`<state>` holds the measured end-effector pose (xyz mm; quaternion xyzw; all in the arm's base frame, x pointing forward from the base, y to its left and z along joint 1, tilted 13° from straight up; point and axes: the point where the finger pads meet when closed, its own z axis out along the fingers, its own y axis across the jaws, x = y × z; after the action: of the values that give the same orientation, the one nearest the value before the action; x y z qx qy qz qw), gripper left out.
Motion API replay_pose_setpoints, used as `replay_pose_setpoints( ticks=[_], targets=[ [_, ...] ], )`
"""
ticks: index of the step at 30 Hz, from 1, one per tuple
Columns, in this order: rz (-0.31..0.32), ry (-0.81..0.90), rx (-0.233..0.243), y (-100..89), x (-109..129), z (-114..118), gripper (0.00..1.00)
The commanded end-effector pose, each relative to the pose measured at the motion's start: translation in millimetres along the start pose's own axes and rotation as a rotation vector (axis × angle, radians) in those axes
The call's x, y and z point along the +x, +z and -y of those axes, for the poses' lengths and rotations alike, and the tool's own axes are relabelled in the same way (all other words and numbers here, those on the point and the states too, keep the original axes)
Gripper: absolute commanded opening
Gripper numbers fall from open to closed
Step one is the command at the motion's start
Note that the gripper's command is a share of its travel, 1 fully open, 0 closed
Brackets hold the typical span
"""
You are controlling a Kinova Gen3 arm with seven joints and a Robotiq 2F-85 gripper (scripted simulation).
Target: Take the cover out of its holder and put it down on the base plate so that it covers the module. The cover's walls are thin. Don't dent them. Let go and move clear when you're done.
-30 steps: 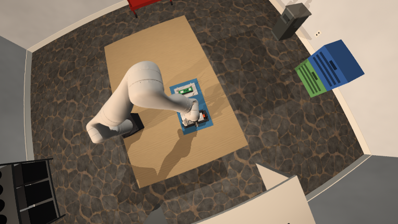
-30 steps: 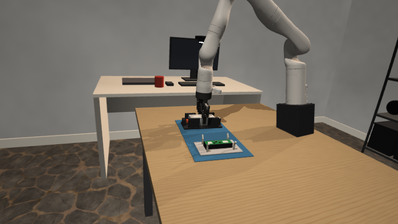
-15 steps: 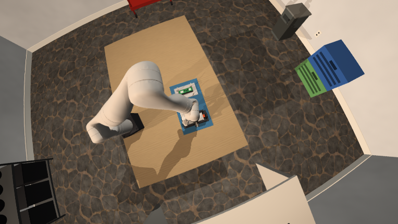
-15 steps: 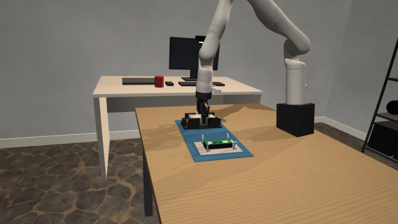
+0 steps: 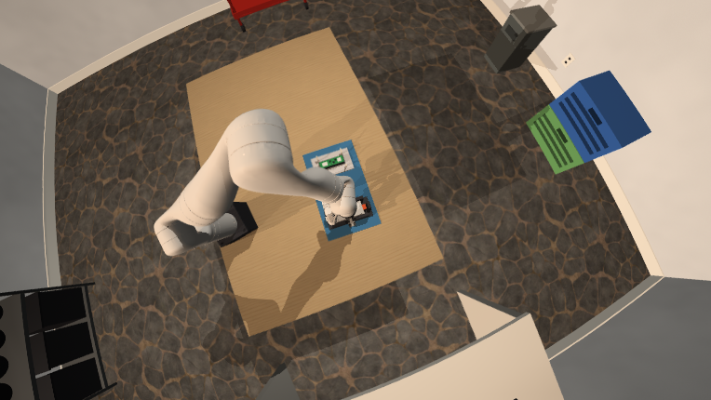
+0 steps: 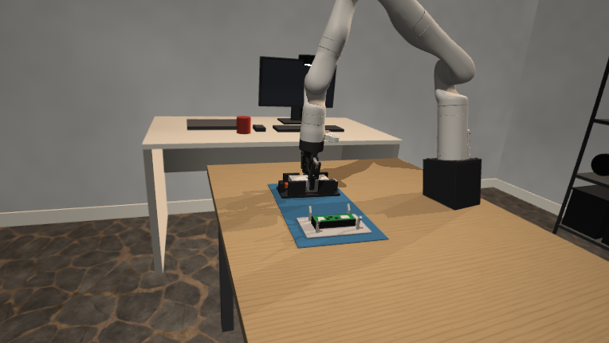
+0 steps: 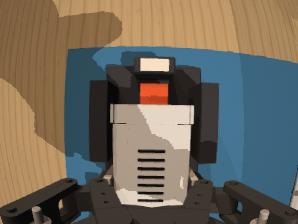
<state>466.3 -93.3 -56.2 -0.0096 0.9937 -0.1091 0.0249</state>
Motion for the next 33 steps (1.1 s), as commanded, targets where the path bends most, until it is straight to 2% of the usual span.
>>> replay_pose_setpoints(
  ticks=[1,17,27,33],
  targets=[
    [0.002,0.0,0.0,-0.7,-1,0,0.0],
    [0.002,0.0,0.0,-0.7,-1,0,0.0],
    [0.002,0.0,0.0,-30.7,-1,0,0.0],
    [0.002,0.0,0.0,-30.7,-1,0,0.0]
  ],
)
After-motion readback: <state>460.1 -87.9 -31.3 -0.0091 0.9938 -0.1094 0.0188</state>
